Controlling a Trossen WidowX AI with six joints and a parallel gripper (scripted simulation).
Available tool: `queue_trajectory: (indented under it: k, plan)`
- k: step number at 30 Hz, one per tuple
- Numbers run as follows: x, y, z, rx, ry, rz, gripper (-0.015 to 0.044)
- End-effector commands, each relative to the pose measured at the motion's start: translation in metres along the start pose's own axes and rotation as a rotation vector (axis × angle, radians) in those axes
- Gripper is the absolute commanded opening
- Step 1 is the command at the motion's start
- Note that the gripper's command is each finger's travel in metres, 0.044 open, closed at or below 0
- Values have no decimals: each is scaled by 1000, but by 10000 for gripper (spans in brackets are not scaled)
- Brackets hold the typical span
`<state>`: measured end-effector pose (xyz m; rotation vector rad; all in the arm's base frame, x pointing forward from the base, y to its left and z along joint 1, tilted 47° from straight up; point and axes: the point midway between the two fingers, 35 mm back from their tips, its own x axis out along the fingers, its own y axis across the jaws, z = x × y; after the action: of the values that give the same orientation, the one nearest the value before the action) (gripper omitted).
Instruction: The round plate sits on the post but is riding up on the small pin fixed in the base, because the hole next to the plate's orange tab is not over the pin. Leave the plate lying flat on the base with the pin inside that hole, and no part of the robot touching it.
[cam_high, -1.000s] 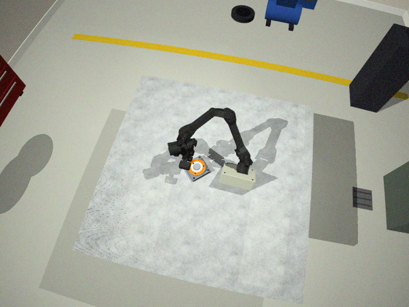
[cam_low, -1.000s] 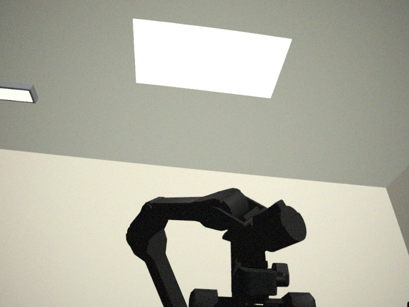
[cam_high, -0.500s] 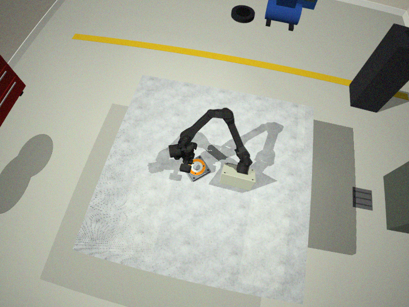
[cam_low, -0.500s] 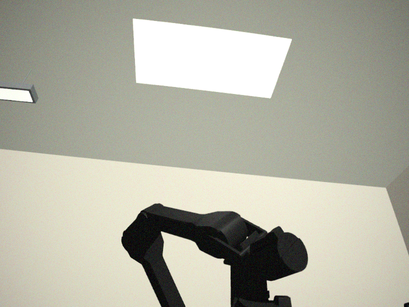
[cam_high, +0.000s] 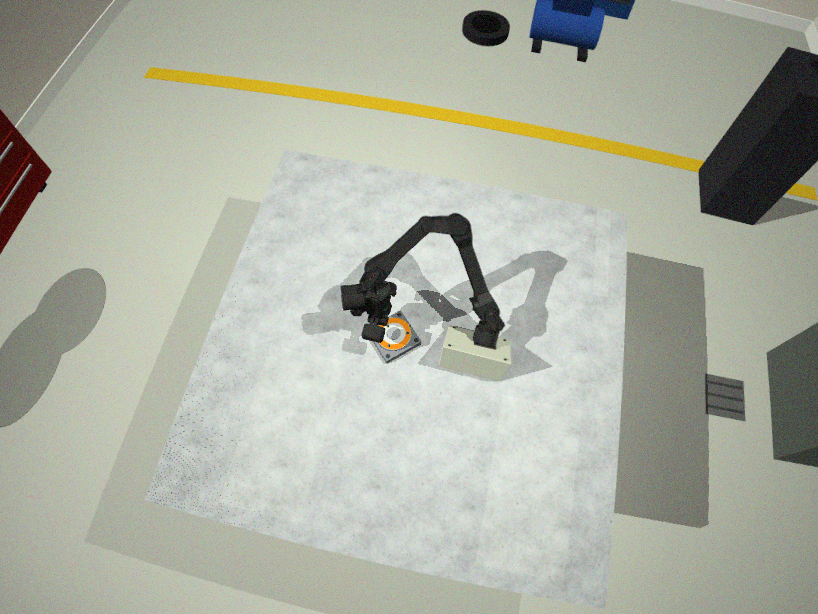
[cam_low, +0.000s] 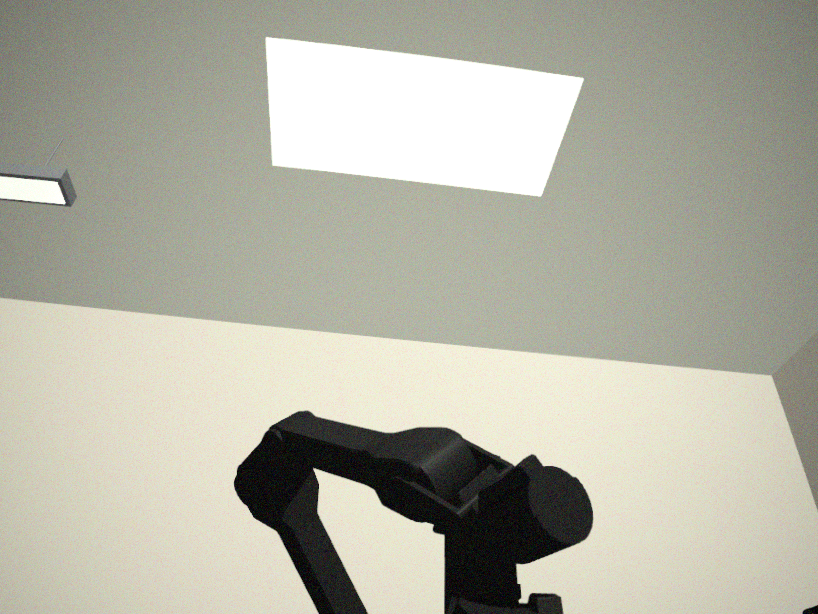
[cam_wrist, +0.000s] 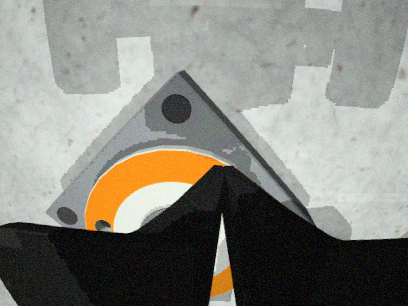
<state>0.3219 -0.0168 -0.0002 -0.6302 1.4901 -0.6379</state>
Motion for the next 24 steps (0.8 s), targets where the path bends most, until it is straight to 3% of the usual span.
queue_trajectory:
  k: [1, 24]
  plan:
    - [3, -7, -5, -7, 5, -7, 0]
    - [2, -23, -26, -8, 6, -8, 0]
